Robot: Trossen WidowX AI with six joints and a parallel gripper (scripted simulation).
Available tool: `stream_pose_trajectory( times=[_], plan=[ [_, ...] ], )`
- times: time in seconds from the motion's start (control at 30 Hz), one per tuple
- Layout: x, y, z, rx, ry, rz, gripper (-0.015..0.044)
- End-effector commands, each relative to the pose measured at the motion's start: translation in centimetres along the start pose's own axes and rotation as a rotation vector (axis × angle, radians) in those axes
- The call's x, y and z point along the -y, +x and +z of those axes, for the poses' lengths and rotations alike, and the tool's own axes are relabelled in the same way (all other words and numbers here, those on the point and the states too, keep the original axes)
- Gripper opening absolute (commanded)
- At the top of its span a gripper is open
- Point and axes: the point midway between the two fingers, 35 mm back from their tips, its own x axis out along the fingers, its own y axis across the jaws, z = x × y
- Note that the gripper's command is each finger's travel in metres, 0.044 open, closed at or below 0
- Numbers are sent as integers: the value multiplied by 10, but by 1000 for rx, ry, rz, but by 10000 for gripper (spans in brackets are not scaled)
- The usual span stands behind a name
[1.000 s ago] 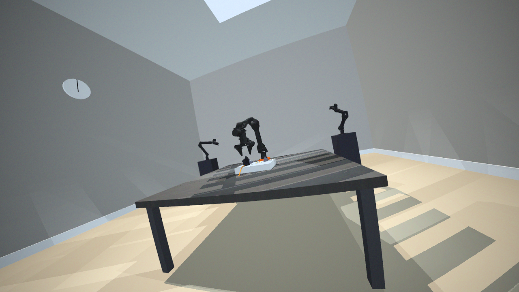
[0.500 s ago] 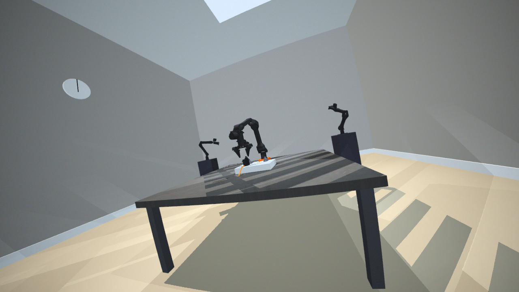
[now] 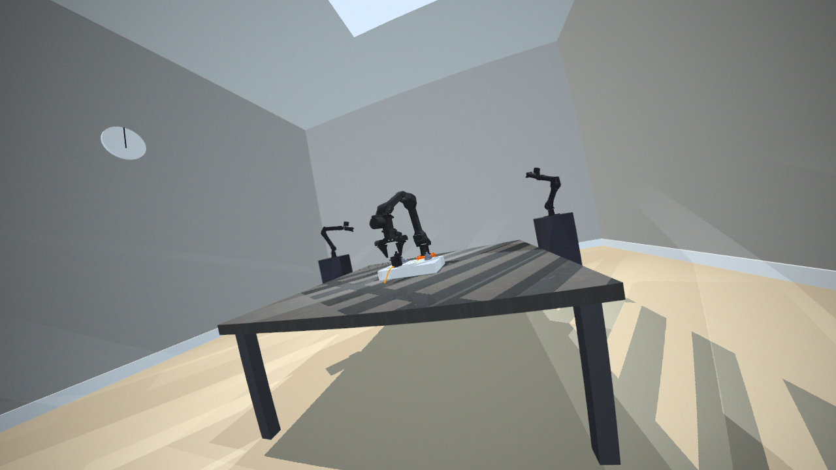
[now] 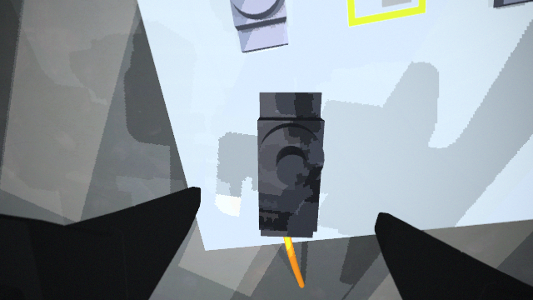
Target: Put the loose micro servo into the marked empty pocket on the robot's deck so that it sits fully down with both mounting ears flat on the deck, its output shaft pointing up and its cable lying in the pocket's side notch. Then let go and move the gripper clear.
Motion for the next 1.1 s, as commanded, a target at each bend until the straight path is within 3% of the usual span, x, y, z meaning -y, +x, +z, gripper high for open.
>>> stream_pose_trajectory(
  times=[0.0, 0.07, 0.47, 0.63, 0.73, 1.07],
  plan=[
    [0, 7, 1, 4, -7, -1, 440],
    [0, 8, 1, 4, -7, -1, 440],
    [0, 8, 1, 4, -7, -1, 125],
    [0, 8, 1, 4, -7, -1, 92],
    [0, 4, 1, 3, -6, -1, 13],
    [0, -21, 8, 4, -4, 1, 0]
  ],
)
